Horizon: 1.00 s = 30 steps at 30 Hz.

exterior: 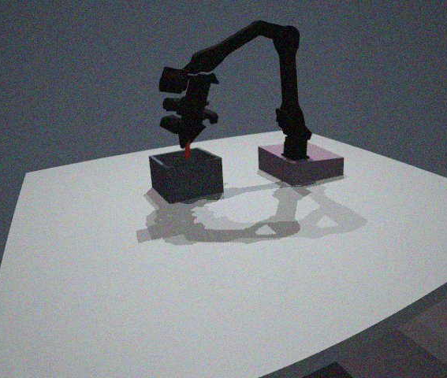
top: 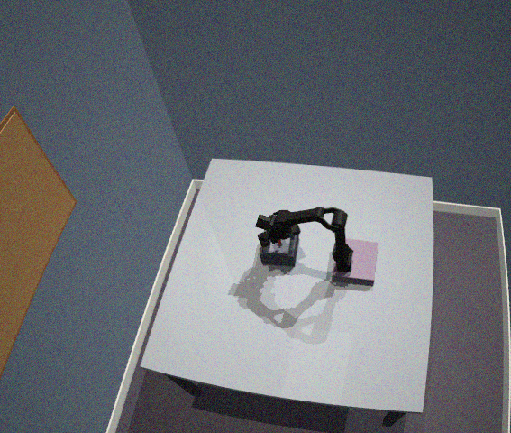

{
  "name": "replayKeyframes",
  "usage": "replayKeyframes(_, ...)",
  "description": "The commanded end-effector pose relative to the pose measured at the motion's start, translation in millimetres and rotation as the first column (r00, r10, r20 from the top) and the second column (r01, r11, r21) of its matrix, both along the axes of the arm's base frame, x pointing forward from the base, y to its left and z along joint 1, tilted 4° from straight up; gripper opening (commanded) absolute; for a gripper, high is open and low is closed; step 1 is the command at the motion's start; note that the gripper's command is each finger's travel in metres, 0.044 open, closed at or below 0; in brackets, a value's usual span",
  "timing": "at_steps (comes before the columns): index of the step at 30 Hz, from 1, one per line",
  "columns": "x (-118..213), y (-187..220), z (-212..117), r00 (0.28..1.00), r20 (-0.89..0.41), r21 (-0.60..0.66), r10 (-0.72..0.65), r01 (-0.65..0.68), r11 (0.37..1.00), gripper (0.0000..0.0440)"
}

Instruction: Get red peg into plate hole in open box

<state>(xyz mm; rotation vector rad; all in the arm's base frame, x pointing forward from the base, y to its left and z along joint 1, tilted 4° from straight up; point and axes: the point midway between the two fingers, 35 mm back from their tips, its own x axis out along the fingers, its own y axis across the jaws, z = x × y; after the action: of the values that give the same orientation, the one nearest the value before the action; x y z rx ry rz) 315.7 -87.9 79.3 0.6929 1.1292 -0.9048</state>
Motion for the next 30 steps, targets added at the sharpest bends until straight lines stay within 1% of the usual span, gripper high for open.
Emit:
replayKeyframes(1,3.4,-4.1,-9.7,1.000,-0.011,0.013,-0.003,0.003,1.000,0.0007)
replayKeyframes(4,4.8,-7.7,-19.7,1.000,-0.025,0.022,-0.006,0.007,1.000,0.0007)
replayKeyframes(6,5.2,-9.8,-26.9,0.999,-0.036,0.026,-0.004,0.005,1.000,0.0022)
replayKeyframes(11,5.6,-15.3,-41.3,0.997,-0.069,0.029,0.016,-0.013,0.999,0.0132)
replayKeyframes(14,9.6,-19.3,-45.3,0.996,-0.087,0.025,0.026,-0.024,0.999,0.0148)
replayKeyframes(17,18.6,-26.6,-45.2,0.996,-0.078,0.014,0.032,-0.031,0.999,0.0224)
replayKeyframes(27,43.9,-50.7,-39.7,0.997,-0.057,-0.027,0.050,-0.052,0.998,0.0427)
replayKeyframes(28,47.5,-53.2,-37.7,0.998,-0.046,-0.034,0.050,-0.052,0.998,0.0440)
replayKeyframes(30,53.3,-59.0,-33.9,0.999,-0.025,-0.049,0.048,-0.049,0.998,0.0440)
